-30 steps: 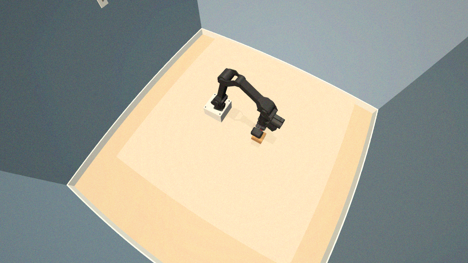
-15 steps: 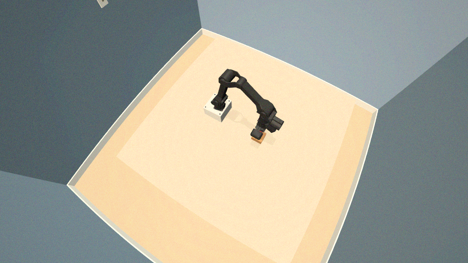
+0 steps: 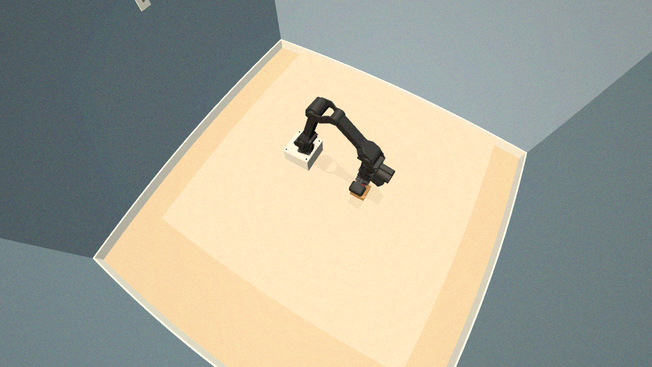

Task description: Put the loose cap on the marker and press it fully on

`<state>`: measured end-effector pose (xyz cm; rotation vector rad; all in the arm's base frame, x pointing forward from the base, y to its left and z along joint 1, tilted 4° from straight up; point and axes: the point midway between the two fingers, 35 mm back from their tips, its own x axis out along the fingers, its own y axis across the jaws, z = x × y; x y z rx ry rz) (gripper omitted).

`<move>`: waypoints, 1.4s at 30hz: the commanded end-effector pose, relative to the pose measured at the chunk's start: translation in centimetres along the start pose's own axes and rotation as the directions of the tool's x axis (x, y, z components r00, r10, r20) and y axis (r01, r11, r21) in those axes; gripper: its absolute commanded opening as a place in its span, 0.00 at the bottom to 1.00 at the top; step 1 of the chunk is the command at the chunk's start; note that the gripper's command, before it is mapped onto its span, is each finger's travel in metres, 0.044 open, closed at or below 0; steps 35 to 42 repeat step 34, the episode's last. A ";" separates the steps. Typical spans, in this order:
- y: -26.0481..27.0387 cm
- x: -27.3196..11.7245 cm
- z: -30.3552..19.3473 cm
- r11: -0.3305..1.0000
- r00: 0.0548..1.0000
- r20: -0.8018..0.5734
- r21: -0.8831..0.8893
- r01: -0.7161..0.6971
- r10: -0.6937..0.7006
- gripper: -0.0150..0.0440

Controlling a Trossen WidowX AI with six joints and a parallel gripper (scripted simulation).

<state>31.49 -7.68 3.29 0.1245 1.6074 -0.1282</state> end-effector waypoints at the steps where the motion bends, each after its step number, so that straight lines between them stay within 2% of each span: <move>1: 0.0 -0.1 0.1 1.000 1.000 0.004 0.001 0.002 -0.002 0.25; 5: -0.1 -1.1 0.2 1.000 1.000 0.004 0.001 0.002 -0.002 0.25; 11: 0.0 -8.8 0.1 1.000 1.000 0.001 0.000 0.000 0.000 0.25; 15: 0.0 -9.0 0.1 1.000 1.000 0.001 0.000 0.000 0.000 0.25; 32: 0.0 -9.0 0.1 1.000 1.000 0.001 0.000 0.000 0.000 1.00; 42: 0.0 -9.0 0.1 1.000 1.000 0.001 0.000 0.000 0.000 1.00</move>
